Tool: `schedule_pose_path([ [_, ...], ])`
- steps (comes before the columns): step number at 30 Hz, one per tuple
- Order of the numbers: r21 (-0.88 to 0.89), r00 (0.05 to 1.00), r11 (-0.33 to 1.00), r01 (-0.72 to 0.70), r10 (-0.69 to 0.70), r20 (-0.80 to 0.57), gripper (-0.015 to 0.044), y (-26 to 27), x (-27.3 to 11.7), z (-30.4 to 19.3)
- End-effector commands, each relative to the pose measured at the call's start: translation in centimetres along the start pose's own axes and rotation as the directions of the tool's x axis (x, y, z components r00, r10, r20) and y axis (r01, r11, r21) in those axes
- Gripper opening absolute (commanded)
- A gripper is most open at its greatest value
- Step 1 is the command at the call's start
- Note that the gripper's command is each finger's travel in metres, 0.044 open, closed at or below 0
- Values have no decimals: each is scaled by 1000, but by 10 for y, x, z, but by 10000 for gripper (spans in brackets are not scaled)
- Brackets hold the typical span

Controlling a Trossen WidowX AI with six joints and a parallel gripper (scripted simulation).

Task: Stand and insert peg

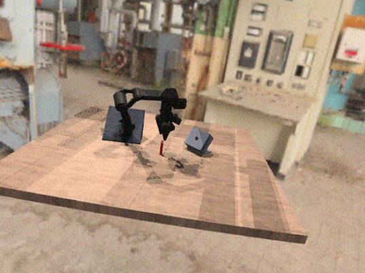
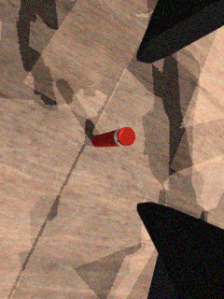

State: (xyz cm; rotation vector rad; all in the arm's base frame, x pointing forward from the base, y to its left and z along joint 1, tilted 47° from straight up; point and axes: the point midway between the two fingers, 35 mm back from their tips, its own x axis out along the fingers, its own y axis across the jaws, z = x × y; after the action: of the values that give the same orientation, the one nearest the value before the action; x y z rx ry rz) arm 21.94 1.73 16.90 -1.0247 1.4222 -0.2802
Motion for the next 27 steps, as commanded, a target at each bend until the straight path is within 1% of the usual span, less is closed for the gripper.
schedule_pose_path([
  [1,16,1000,1000,-13,13,-6,440,1,2,1],
  [27,16,1000,1000,-15,16,-3,440,1,43,3],
])
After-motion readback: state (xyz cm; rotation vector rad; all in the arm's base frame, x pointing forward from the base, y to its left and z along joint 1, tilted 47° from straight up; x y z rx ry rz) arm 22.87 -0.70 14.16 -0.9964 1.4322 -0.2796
